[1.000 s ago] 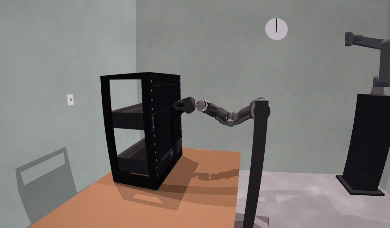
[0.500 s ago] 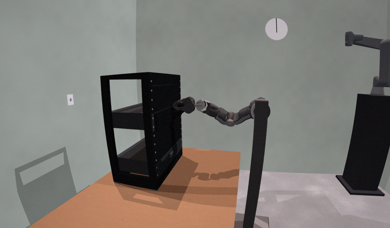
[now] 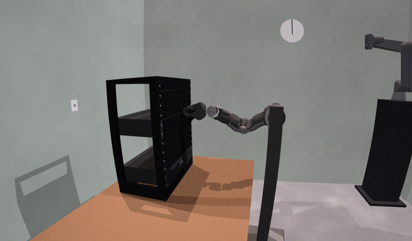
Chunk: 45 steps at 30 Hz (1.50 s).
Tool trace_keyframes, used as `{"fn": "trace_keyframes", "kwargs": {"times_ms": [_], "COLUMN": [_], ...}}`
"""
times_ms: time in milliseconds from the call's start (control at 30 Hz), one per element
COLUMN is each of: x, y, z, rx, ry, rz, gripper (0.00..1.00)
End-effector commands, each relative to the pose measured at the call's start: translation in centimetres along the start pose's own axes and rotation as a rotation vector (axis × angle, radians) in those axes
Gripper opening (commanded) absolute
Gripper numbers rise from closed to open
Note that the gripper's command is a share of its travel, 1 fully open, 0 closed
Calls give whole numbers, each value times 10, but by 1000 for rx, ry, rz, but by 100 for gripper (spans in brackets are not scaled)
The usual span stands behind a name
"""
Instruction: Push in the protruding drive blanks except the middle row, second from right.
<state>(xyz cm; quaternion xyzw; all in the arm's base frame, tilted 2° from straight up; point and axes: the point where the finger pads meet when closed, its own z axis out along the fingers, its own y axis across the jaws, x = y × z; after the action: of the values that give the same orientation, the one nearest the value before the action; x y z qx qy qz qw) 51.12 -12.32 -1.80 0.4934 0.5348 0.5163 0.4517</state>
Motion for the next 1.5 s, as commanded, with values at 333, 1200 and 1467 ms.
{"fn": "trace_keyframes", "kwargs": {"times_ms": [333,1200,1467], "x": [1,-2,-41], "y": [6,1,-18], "z": [-21,-108,-107], "rx": [-25,-21,-20], "ry": [6,4,4], "rz": [0,1,2], "gripper": [0,0,0]}}
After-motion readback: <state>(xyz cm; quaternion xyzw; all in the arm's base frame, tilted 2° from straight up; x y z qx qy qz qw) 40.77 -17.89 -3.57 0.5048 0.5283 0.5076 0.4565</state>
